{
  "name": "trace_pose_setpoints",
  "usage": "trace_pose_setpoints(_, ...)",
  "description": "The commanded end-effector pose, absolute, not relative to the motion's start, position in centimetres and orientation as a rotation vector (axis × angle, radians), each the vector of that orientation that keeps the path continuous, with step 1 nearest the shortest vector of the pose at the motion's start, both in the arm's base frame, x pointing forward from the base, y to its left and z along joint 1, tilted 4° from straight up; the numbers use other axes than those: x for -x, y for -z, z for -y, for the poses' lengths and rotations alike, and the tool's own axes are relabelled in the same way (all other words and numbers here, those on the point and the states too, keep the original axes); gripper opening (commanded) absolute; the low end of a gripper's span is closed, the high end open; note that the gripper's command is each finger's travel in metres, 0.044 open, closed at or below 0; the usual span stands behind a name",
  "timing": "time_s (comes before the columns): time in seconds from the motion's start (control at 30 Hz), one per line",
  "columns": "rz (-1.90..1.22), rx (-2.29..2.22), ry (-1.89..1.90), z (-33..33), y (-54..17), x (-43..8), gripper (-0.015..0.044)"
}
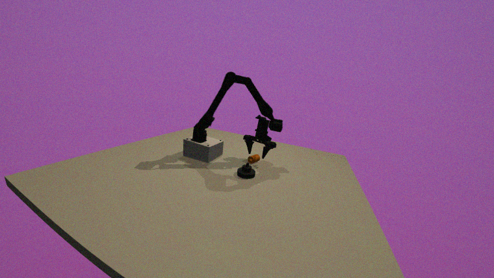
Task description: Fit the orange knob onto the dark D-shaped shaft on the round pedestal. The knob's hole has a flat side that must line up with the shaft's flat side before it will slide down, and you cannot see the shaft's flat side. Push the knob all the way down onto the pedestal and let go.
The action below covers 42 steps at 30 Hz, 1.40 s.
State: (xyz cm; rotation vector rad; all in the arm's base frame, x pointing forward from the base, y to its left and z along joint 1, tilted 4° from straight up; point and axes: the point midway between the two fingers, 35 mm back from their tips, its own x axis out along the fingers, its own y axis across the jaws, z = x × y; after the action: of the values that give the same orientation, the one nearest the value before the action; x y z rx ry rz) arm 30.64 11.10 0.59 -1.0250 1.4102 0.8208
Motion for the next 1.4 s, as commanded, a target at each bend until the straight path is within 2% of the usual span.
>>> trace_pose_setpoints(0.0, -1.422, 1.025, -0.830, -11.1, 0.4, -30.4, 0.0440)
trace_pose_setpoints(0.33, -1.422, 1.025, -0.830, -11.1, 1.8, -30.5, 0.0440)
trace_pose_setpoints(0.6, -1.422, 1.025, -0.830, -11.1, 1.8, -30.5, 0.0240)
trace_pose_setpoints(0.87, -1.422, 1.025, -0.830, -11.1, 1.8, -30.5, 0.0240)
trace_pose_setpoints(1.17, -1.422, 1.025, -0.830, -11.1, 1.8, -30.5, 0.0180)
trace_pose_setpoints(1.37, -1.397, 1.008, -0.840, -10.9, 1.6, -30.4, 0.0179)
